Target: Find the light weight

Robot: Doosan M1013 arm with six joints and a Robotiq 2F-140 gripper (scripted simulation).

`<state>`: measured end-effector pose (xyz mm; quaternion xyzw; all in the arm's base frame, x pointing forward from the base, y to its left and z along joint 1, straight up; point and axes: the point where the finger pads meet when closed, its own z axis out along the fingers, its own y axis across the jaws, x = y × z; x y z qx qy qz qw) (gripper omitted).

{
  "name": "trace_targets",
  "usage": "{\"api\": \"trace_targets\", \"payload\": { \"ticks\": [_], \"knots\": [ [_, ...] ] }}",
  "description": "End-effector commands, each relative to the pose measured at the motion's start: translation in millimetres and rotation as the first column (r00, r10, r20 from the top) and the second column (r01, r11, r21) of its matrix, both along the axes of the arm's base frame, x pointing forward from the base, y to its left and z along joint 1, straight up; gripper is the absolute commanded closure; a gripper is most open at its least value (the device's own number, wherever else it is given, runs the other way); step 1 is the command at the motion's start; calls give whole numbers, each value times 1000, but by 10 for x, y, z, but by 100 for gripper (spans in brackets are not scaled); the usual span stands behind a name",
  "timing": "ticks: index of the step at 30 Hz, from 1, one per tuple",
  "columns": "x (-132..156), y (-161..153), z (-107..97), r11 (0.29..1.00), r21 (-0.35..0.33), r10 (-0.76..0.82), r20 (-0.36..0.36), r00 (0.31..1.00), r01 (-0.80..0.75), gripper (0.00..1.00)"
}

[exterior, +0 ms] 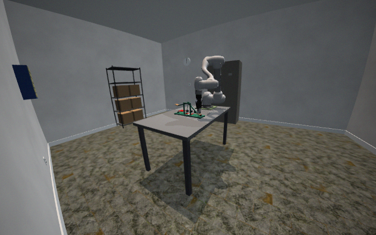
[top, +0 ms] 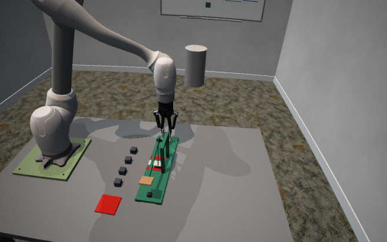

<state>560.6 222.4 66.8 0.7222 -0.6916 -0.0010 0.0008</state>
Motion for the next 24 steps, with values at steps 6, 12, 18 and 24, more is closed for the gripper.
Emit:
{"api": "trace_targets", "payload": {
  "ticks": [6, 12, 18, 24],
  "knots": [
    [0, 0, 1, 1000, 0, 0, 0, 1000, 0, 76],
    [0, 0, 1, 1000, 0, 0, 0, 1000, 0, 71],
    [0, 0, 1, 1000, 0, 0, 0, 1000, 0, 67],
    [0, 0, 1, 1000, 0, 0, 0, 1000, 0, 65]
  ]
}}
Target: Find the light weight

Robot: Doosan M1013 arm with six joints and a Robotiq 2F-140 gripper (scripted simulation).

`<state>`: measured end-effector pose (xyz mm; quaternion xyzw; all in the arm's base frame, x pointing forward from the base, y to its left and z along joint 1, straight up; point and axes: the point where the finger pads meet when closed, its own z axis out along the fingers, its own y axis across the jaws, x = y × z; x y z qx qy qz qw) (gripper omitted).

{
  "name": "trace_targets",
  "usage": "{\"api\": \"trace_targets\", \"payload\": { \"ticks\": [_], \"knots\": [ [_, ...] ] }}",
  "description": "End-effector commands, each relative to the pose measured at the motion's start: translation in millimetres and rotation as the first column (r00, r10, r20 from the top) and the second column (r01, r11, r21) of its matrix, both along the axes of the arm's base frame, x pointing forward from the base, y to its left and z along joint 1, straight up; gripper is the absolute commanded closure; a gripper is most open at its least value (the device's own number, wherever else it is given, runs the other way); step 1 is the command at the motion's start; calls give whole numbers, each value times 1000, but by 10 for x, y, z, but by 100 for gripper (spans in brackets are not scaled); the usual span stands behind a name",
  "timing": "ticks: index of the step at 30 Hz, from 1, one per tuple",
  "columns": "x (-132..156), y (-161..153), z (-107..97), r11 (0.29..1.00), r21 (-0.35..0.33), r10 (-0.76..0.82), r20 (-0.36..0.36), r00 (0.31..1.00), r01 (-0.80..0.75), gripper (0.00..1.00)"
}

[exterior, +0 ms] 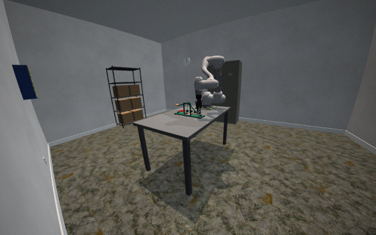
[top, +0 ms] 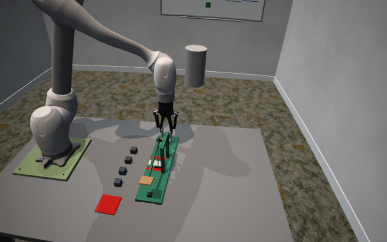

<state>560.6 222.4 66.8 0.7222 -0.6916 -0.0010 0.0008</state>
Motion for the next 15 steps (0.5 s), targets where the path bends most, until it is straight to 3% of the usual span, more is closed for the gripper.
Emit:
{"api": "trace_targets", "payload": {
  "ticks": [1, 15],
  "knots": [
    [0, 0, 1, 1000, 0, 0, 0, 1000, 0, 65],
    [0, 0, 74, 1000, 0, 0, 0, 1000, 0, 65]
  ]
}}
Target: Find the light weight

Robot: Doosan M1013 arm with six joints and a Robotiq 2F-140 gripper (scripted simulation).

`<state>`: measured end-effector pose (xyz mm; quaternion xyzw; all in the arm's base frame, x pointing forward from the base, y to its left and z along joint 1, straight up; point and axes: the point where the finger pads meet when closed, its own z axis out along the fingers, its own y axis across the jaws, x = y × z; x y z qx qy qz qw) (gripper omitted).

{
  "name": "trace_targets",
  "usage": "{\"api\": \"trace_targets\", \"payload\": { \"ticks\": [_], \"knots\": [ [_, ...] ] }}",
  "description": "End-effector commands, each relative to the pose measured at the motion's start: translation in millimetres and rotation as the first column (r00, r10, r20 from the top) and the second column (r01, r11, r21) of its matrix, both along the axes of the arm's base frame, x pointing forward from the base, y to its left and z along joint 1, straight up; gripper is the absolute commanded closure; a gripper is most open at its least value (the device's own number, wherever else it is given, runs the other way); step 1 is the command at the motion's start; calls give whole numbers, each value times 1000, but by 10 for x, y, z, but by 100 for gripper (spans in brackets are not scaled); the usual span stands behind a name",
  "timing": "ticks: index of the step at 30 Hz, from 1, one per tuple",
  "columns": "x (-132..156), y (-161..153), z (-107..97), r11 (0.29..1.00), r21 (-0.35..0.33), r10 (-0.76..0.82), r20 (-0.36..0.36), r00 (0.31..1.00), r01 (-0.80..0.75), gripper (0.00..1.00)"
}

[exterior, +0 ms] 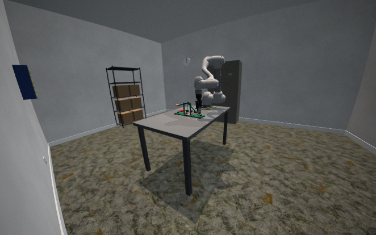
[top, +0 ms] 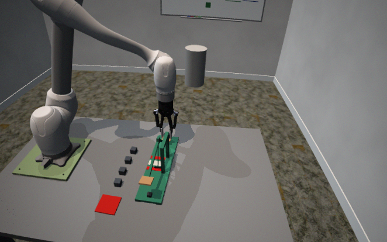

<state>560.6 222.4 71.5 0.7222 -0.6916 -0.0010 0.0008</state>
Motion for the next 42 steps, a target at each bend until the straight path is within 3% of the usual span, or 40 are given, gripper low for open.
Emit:
{"api": "trace_targets", "payload": {
  "ticks": [1, 16, 26, 27, 42],
  "knots": [
    [0, 0, 27, 1000, 0, 0, 0, 1000, 0, 65],
    [2, 0, 742, 1000, 0, 0, 0, 1000, 0, 65],
    [2, 0, 854, 1000, 0, 0, 0, 1000, 0, 65],
    [2, 0, 854, 1000, 0, 0, 0, 1000, 0, 0],
    [2, 0, 854, 1000, 0, 0, 0, 1000, 0, 0]
  ]
}}
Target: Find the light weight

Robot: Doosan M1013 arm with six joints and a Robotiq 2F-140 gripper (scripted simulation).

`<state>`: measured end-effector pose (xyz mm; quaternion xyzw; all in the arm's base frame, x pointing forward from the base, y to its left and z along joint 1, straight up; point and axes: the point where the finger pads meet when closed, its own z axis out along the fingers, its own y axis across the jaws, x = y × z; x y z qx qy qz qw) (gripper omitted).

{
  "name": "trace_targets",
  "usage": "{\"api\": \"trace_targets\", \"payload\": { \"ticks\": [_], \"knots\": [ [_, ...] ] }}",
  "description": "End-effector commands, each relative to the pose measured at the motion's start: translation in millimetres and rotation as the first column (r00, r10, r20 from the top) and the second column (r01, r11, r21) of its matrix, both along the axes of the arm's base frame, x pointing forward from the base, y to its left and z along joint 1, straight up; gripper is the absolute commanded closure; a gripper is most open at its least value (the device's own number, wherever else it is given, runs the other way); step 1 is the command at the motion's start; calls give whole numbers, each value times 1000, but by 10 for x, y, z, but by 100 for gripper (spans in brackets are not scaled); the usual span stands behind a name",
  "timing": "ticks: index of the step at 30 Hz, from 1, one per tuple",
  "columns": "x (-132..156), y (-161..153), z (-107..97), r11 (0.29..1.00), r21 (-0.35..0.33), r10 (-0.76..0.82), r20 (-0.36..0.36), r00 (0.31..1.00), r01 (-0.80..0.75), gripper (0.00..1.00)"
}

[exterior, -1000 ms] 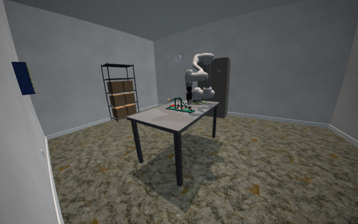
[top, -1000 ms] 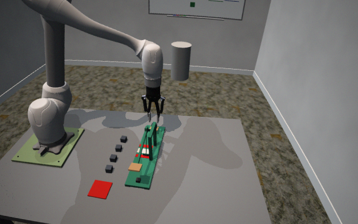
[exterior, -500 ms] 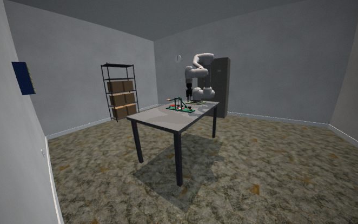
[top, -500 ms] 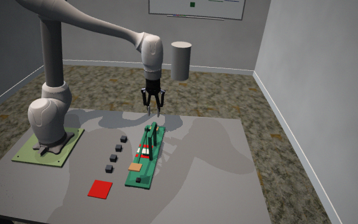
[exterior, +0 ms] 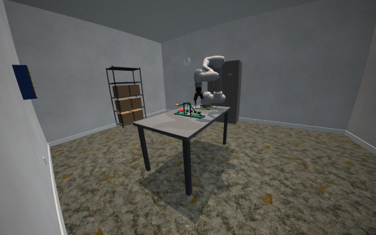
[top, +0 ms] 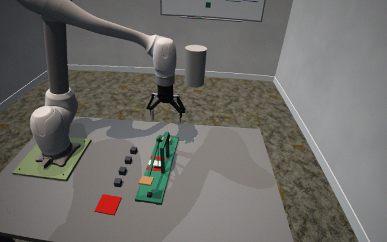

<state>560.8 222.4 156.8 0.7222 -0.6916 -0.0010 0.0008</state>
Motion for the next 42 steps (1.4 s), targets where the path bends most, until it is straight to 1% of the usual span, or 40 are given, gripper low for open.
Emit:
{"api": "trace_targets", "payload": {
  "ticks": [1, 5, 6, 7, 8, 10, 11, 12, 13, 14, 16, 17, 18, 19, 20, 21, 42],
  "knots": [
    [0, 0, 1, 1000, 0, 0, 0, 1000, 0, 0],
    [-17, -14, -3, 1000, 0, -1, 0, 1000, 1, 0],
    [-112, -94, -27, 1000, 0, -4, 0, 1000, 4, 0],
    [-313, -253, -79, 1000, 0, -10, 0, 1000, 10, 0],
    [-589, -454, -158, 1000, 0, -18, 0, 1000, 18, 0],
    [-589, -454, -158, 1000, 0, -18, 0, 1000, 18, 0],
    [-870, -637, -248, 1000, 0, -28, 0, 1000, 28, 0],
    [-937, -685, -267, 1000, 0, -28, 0, 1000, 28, 0],
    [-937, -685, -267, 1000, 0, -28, 0, 1000, 28, 0],
    [-1200, -837, -359, 999, 0, -37, 0, 999, 37, 0],
    [-1248, -869, -372, 999, 0, -37, 0, 999, 37, 0],
    [-1476, -992, -454, 999, 0, -43, 0, 999, 43, 0],
    [-1476, -992, -454, 999, 0, -43, 0, 999, 43, 0],
    [-1588, -1049, -496, 999, 0, -46, 0, 999, 46, 0],
    [-1608, -1059, -503, 999, 0, -46, 0, 999, 46, 0],
    [-1608, -1059, -503, 999, 0, -46, 0, 999, 46, 65],
    [-1608, -1059, -503, 999, 0, -46, 0, 999, 46, 65]
  ]
}}
